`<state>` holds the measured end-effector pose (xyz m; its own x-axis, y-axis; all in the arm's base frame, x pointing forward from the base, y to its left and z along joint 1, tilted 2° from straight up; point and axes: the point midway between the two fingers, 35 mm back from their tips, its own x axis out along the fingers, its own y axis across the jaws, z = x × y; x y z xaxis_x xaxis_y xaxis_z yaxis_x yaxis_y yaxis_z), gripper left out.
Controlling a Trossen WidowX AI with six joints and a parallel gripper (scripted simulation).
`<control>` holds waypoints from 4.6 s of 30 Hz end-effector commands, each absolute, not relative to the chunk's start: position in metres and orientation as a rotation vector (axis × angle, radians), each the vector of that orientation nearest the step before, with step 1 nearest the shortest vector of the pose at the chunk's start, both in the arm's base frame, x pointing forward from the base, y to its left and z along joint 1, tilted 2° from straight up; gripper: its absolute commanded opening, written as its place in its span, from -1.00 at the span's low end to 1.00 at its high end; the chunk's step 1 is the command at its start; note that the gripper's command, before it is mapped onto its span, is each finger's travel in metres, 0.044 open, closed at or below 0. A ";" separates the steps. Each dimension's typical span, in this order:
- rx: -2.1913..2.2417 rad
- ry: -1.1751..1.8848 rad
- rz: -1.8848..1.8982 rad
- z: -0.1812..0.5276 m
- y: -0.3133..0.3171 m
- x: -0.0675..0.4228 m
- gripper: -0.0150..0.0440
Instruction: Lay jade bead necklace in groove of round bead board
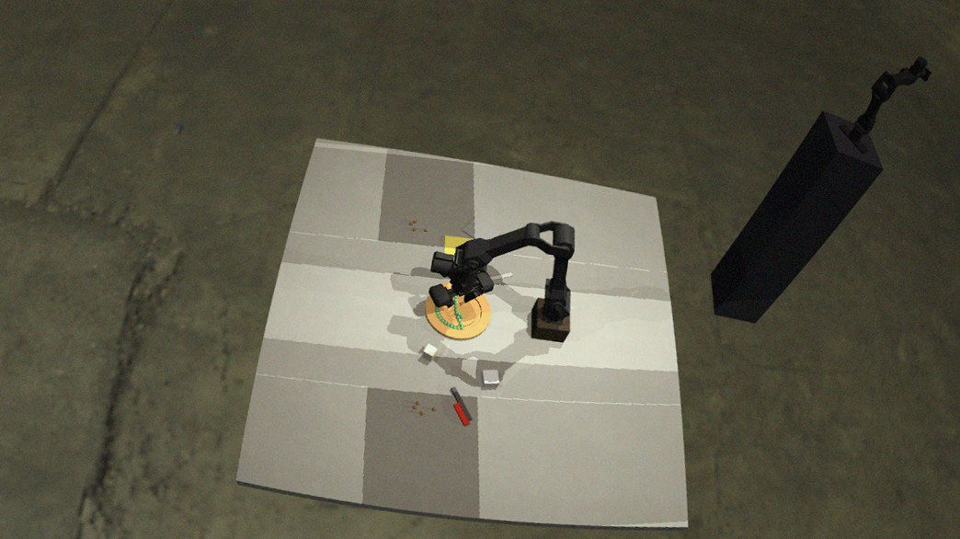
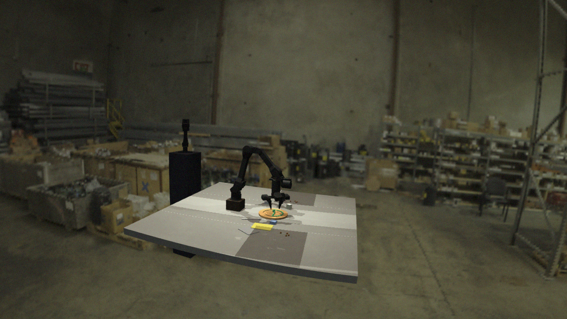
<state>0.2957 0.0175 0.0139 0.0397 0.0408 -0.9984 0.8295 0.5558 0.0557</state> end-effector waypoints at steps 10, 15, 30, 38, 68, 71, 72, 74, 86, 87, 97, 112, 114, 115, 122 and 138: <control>0.860 1.412 -0.774 0.023 0.067 0.272 -0.08; 0.860 1.412 -0.774 0.011 0.067 0.272 -0.08; 0.862 1.408 -0.770 0.001 0.068 0.275 -0.08; 0.860 1.412 -0.774 -0.012 0.068 0.273 -0.08; 0.861 1.408 -0.767 -0.010 0.069 0.275 -0.49; 0.861 1.408 -0.767 -0.010 0.069 0.275 -0.49; 0.861 1.408 -0.768 -0.010 0.069 0.275 -0.49; 0.860 1.411 -0.772 -0.006 0.068 0.273 -0.49; 0.860 1.414 -0.775 -0.005 0.074 0.255 -0.49; 0.860 1.414 -0.775 -0.005 0.074 0.255 -0.49; 0.860 1.414 -0.775 -0.011 0.074 0.255 -0.49; 0.862 1.409 -0.766 -0.010 0.075 0.257 -0.05; 0.862 1.409 -0.766 -0.010 0.075 0.257 0.13; 0.862 1.409 -0.766 -0.010 0.075 0.257 0.22; 0.861 1.412 -0.772 -0.006 0.075 0.256 0.84; 0.860 1.414 -0.775 -0.005 0.075 0.256 1.00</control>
